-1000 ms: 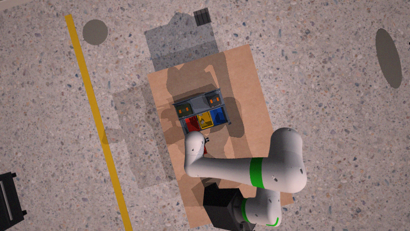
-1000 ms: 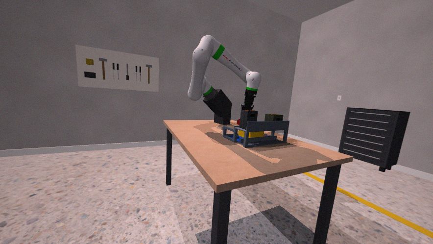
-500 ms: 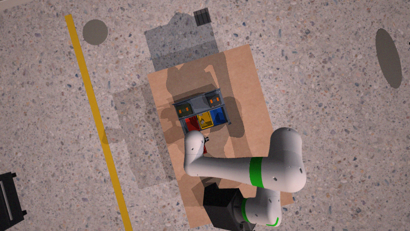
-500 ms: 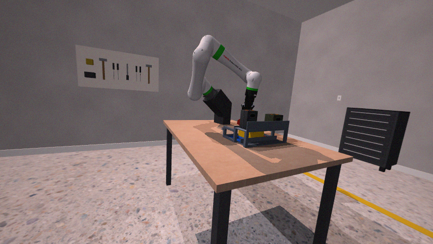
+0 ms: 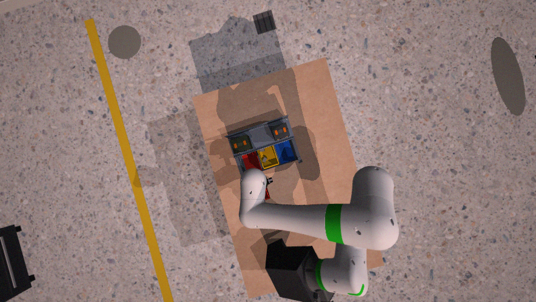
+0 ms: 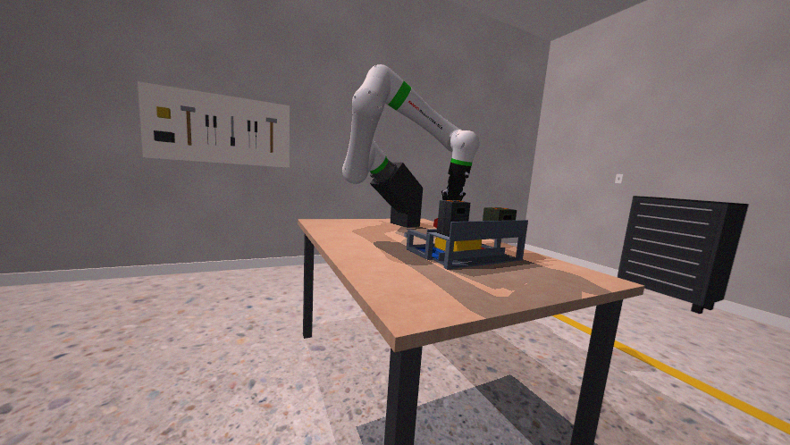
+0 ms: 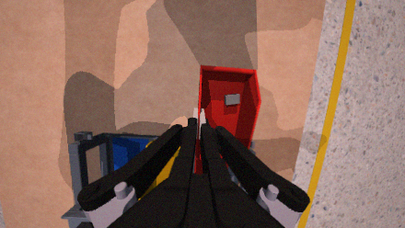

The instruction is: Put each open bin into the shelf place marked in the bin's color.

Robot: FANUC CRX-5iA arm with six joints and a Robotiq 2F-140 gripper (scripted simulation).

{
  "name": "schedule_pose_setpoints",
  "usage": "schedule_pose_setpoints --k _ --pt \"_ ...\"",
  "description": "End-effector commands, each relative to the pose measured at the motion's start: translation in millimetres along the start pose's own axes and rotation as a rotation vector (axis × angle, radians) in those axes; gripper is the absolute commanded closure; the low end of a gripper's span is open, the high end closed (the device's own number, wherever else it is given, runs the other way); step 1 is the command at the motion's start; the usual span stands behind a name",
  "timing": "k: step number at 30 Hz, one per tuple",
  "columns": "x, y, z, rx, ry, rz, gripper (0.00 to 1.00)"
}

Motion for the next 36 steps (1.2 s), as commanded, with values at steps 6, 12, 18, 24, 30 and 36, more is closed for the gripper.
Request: schedule_pose_setpoints --k 6,12,18,24,30,36 --pt "-2 1 7 0.0 0.0 0.0 1.0" --pt "-3 3 13 0.0 0.0 0.0 1.0" --pt "-5 4 20 0.0 0.0 0.0 1.0" --pt "-6 5 24 0.0 0.0 0.0 1.0" --pt "-7 6 31 0.0 0.0 0.0 1.0" --pt "-9 8 39 0.0 0.0 0.0 1.0"
Point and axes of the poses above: the point where the finger pads meet when closed, its own x axis out along the fingers, its own y axis across the jaws, z = x × y, the point moved 1 cm from there along -x, back along the fingers, and after that the axes turned 11 degrees about x, right-handed, at the moved point
